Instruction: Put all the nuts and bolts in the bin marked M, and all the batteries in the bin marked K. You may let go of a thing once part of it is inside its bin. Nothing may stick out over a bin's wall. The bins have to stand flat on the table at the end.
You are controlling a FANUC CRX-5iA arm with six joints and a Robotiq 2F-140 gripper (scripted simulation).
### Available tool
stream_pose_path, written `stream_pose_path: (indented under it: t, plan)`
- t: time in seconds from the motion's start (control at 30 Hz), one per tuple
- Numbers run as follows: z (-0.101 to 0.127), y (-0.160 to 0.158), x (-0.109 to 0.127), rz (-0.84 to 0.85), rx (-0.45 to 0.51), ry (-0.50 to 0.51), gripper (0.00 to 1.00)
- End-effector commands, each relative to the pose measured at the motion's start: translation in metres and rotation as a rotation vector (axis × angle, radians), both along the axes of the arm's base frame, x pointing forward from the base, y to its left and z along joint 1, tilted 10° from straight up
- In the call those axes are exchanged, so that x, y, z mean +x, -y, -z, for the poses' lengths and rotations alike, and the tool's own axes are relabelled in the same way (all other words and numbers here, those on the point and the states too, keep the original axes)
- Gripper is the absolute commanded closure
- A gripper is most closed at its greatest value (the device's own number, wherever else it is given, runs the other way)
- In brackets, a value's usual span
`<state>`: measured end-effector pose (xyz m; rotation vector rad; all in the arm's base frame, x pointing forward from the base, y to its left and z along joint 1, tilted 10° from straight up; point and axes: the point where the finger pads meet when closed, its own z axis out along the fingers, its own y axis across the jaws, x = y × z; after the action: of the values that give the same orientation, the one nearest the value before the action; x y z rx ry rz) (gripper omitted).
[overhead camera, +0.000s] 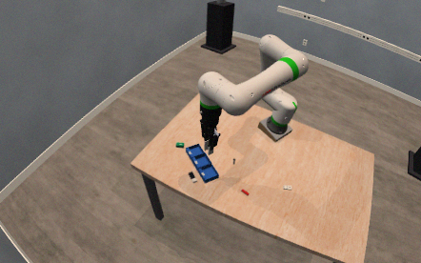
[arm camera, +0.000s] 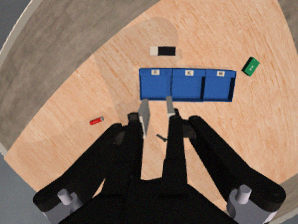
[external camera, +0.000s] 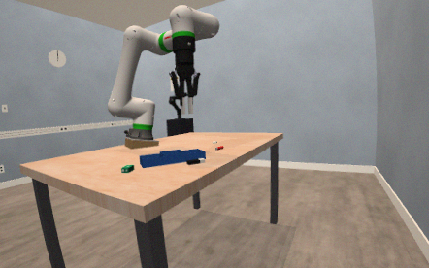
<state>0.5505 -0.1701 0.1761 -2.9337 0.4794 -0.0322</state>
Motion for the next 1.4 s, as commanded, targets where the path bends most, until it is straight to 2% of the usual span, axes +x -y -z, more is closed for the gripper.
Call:
stream_pose_path:
  t: [0.0, 0.47, 0.53, 0.57, 0.77, 0.83, 0.97, 1.37]
  plan:
    - [0.007, -0.006, -0.01, -0.083, -0.004, 0.014, 0.74]
    - [0.068, -0.055, -0.097, -0.566, -0.023, 0.079, 0.74]
    - [0.068, -0.055, -0.097, -0.566, -0.023, 0.079, 0.74]
    - [0.072, -0.058, -0.104, -0.659, -0.027, 0.093, 0.74]
    - [0.098, -0.079, -0.141, -0.831, -0.041, 0.137, 0.74]
    - [0.107, -0.086, -0.153, -0.831, -0.041, 0.137, 0.74]
    - [0.107, -0.09, -0.159, -0.831, -0.041, 0.137, 0.74]
    - [0.107, -0.088, -0.155, -0.831, -0.041, 0.137, 0.74]
